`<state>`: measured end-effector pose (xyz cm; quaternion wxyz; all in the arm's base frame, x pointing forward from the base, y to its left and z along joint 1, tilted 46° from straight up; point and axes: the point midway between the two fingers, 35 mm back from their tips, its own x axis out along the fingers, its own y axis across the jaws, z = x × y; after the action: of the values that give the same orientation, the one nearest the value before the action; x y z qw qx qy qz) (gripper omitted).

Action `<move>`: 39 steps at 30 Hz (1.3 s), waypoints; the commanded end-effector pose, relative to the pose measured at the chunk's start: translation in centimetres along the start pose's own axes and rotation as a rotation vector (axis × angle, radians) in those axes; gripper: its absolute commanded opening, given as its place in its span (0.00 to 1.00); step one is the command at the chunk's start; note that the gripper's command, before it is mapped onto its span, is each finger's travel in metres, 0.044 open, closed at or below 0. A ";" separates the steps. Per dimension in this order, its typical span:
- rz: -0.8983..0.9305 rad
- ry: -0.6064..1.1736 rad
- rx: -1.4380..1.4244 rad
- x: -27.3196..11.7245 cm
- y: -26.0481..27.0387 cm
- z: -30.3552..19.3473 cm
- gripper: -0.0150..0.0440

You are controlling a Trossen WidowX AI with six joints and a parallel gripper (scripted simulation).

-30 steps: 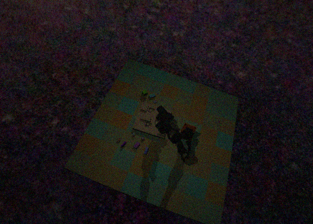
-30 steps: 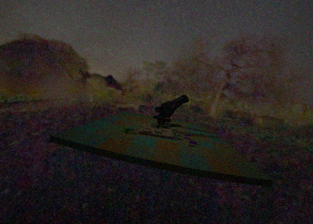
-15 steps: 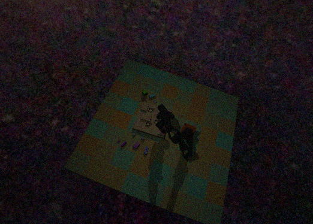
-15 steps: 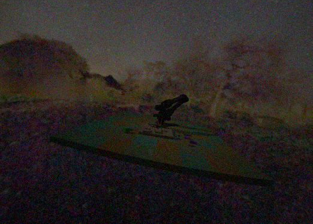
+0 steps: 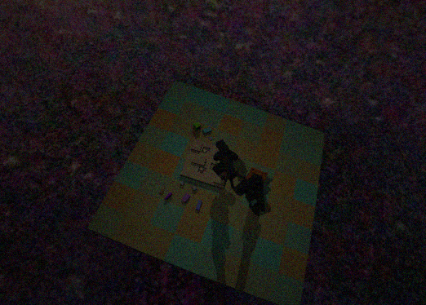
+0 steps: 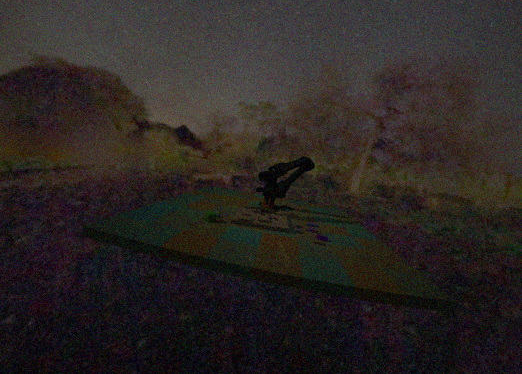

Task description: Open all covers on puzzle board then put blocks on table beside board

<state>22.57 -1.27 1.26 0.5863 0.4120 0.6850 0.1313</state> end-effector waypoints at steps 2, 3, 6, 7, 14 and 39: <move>-0.006 -0.005 -0.006 -1.2 0.0 0.2 0.39; -0.006 -0.005 -0.006 -1.4 -0.1 0.2 0.39; -0.006 -0.005 -0.006 -2.2 -0.1 0.2 0.39; -0.006 -0.005 -0.006 -2.4 -0.1 0.2 0.39; -0.006 -0.004 -0.006 -4.3 -0.1 0.1 0.39; -0.031 -0.020 0.001 -5.1 7.0 0.4 0.39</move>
<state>25.29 -1.22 8.50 0.5933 0.4009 0.6879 0.1184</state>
